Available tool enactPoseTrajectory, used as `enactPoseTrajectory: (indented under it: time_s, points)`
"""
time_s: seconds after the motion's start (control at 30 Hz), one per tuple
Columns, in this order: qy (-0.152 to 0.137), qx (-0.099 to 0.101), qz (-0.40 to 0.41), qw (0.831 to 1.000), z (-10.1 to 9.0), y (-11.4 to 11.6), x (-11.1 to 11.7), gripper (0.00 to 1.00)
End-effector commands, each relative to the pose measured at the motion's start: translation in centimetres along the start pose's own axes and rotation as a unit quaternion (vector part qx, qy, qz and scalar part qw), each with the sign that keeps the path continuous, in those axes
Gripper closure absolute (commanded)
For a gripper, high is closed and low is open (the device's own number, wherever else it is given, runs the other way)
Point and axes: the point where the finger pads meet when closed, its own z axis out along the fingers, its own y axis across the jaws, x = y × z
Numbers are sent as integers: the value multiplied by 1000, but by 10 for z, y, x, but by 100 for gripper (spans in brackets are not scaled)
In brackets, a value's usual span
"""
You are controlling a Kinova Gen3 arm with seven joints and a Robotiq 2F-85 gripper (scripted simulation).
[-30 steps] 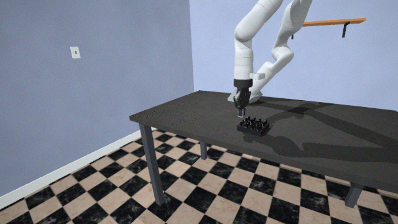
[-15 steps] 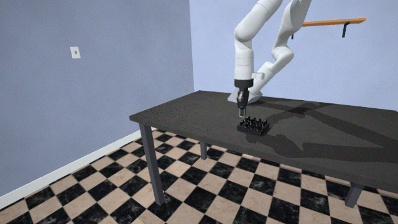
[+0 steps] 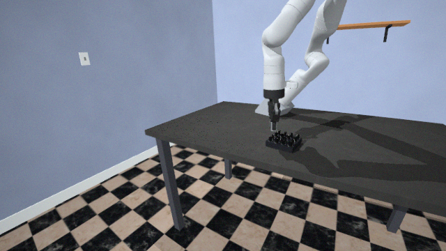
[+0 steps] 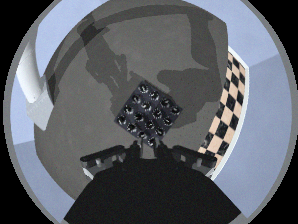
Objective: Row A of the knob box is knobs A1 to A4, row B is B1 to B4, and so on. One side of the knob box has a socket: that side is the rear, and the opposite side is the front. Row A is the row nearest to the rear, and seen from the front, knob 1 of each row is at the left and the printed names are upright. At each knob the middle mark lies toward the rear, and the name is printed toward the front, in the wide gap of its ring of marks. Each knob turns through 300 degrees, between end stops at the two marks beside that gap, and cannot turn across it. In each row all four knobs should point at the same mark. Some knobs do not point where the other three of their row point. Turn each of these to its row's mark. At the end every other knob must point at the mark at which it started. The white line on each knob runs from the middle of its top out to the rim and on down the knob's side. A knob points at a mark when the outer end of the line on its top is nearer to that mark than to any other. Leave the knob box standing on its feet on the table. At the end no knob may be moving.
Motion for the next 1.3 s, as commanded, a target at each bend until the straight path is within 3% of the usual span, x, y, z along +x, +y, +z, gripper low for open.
enactPoseTrajectory:
  time_s: [0.0, 0.23, 0.53, 0.6, 0.83, 1.1, 1.17, 1.27]
  points:
    - [-3, -3, -36, 999, -2, -2, -5, 81]
    - [0, 0, -150, 989, -2, -4, -4, 81]
    - [1, 2, -333, 943, -3, -6, -4, 81]
    - [1, 2, -333, 943, -3, -6, -4, 81]
    - [0, 2, -473, 881, -6, -6, -5, 81]
    - [-3, 2, -617, 787, -10, -4, -6, 81]
    - [-3, 2, -617, 787, -10, -4, -6, 81]
    - [-3, 2, -666, 746, -11, -3, -4, 81]
